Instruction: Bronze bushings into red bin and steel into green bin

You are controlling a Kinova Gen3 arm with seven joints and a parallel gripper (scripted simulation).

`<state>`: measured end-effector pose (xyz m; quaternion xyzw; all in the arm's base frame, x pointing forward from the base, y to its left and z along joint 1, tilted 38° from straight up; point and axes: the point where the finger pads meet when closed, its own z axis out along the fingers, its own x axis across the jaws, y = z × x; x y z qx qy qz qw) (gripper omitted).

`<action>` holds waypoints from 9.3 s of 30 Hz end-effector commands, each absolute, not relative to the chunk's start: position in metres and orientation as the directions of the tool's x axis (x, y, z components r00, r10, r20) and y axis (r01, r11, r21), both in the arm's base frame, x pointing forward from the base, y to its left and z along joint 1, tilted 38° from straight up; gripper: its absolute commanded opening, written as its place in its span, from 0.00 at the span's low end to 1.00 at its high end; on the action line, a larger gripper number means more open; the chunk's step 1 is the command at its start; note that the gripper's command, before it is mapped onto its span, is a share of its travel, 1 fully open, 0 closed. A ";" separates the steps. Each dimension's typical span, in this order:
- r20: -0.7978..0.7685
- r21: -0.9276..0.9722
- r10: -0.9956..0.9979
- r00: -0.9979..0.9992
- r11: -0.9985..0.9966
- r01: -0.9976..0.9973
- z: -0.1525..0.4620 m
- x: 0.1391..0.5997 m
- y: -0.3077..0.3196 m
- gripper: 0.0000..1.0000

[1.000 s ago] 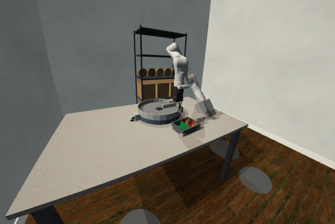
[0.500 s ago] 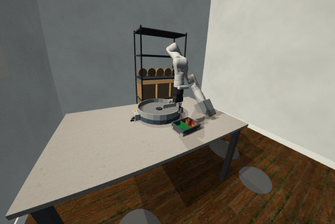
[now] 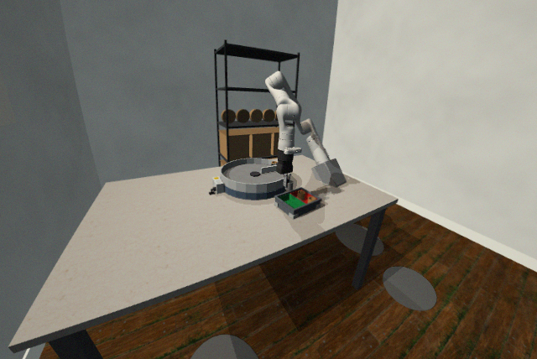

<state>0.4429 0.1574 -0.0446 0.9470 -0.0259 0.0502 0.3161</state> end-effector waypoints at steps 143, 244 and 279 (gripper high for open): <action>0.115 0.598 -0.019 0.993 -0.797 -0.084 -0.111 0.447 0.108 0.00; 0.108 0.599 -0.019 0.994 -0.797 -0.081 -0.110 0.444 0.110 0.47; 0.114 0.598 -0.019 0.993 -0.797 -0.084 -0.105 0.439 0.114 0.47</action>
